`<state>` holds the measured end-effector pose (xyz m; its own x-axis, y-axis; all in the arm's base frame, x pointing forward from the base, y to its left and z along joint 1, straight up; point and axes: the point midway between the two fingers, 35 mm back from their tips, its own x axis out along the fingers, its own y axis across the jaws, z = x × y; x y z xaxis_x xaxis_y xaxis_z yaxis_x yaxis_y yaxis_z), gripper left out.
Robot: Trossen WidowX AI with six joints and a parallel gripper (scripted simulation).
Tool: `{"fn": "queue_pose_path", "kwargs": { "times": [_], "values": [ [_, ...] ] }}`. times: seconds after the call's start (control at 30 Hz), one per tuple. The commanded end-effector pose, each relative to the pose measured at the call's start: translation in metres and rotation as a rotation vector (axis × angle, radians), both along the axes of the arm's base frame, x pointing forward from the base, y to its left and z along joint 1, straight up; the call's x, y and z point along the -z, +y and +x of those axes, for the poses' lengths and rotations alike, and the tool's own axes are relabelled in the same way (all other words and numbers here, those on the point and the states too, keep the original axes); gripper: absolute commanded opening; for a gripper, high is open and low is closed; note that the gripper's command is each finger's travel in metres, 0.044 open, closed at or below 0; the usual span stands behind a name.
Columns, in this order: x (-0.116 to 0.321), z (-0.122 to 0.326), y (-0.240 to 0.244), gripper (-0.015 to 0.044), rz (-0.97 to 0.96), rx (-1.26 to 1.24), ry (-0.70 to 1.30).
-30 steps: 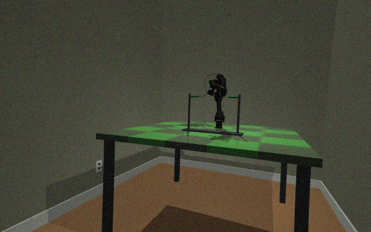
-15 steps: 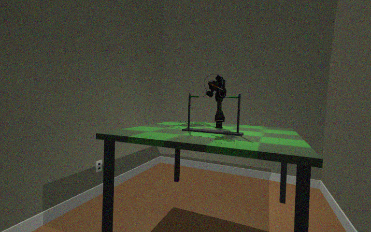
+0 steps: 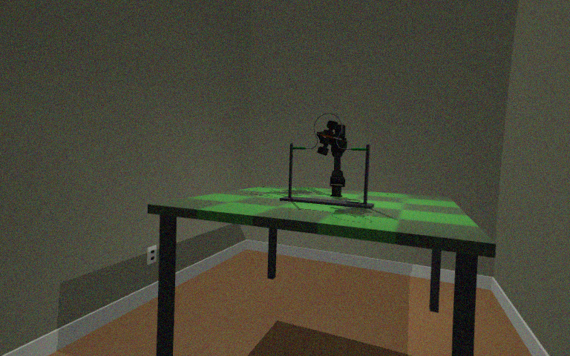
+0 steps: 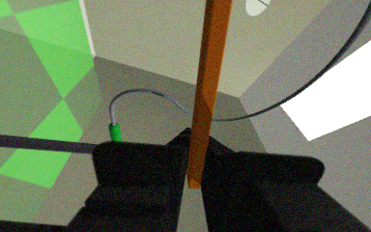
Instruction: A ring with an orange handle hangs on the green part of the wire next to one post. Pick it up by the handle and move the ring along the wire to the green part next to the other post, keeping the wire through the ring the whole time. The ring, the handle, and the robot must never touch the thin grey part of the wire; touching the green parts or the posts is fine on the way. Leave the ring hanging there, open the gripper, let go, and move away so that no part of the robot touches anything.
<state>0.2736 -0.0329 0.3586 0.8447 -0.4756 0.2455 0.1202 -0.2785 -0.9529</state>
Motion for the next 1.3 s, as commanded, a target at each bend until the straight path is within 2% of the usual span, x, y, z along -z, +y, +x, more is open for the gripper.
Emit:
{"fn": "queue_pose_path", "kwargs": {
  "times": [0.0, 0.63, 0.87, 1.27],
  "values": [
    [0.013, -0.001, -0.003, -0.0150, 0.080, 0.002, -0.001],
    [0.077, 0.001, 0.003, -0.0150, 0.531, -0.004, -0.011],
    [0.100, 0.009, 0.008, -0.0150, 0.697, -0.087, -0.027],
    [0.133, 0.011, 0.030, -0.0150, 0.967, -0.098, -0.044]
  ]
}}
